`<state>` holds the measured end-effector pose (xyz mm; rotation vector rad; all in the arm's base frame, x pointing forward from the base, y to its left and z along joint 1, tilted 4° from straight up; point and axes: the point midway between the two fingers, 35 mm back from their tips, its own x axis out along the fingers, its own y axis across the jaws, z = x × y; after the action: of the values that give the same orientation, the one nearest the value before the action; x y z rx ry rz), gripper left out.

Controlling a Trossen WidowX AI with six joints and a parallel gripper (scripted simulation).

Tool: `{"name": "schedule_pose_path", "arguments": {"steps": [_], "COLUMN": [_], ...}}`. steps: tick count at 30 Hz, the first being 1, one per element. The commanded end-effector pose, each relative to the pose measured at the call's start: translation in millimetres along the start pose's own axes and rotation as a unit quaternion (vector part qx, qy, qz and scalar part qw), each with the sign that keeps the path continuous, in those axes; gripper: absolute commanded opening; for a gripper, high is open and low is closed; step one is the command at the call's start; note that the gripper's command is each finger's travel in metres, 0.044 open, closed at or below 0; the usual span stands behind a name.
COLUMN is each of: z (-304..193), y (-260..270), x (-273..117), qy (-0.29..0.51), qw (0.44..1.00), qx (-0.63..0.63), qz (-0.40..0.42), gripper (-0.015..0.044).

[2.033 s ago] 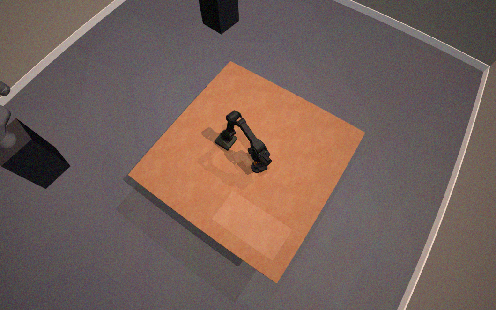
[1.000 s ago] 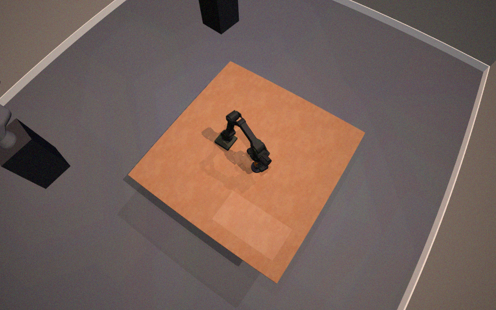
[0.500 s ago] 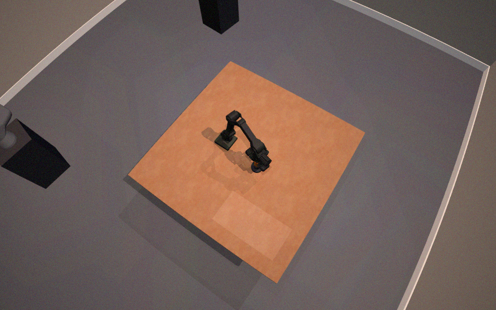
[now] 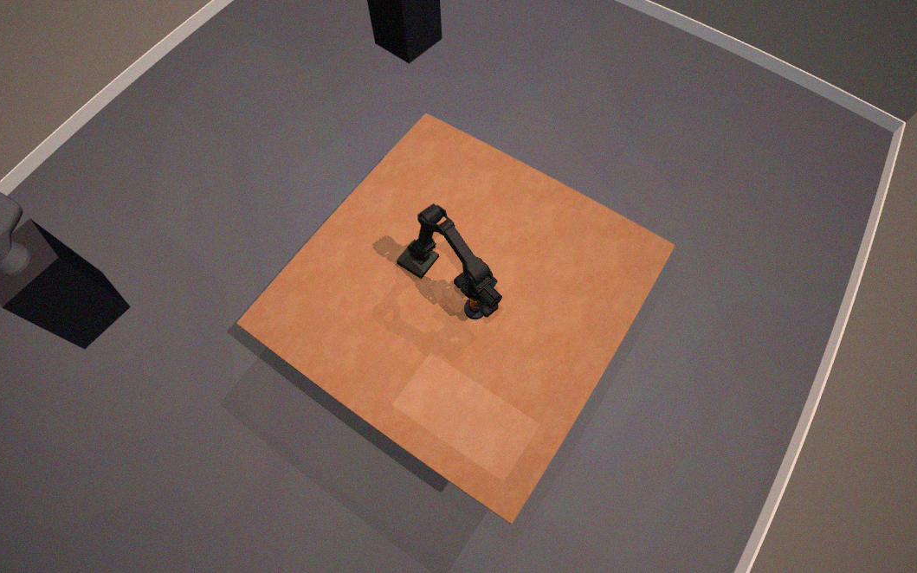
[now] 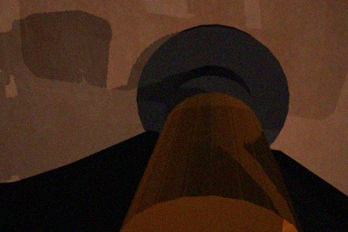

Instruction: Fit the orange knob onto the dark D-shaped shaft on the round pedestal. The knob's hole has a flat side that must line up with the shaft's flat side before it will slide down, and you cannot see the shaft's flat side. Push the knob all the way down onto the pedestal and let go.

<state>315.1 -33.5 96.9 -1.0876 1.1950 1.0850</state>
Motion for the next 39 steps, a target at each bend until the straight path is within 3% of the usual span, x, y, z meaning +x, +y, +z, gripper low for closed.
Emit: {"name": "schedule_pose_path", "arguments": {"steps": [1,9,39], "z": [0.8,0.9,0.9], "y": [-0.7,-0.3,-0.5], "x": [-3.5,-2.0,-3.5], "qy": [-0.002,-0.002,-0.002], "qw": [1.0,0.994,0.994], "qx": [-0.002,-0.106,-0.106], "qz": [-0.001,-0.001,-0.001], "gripper": [0.0,0.0,0.0]}}
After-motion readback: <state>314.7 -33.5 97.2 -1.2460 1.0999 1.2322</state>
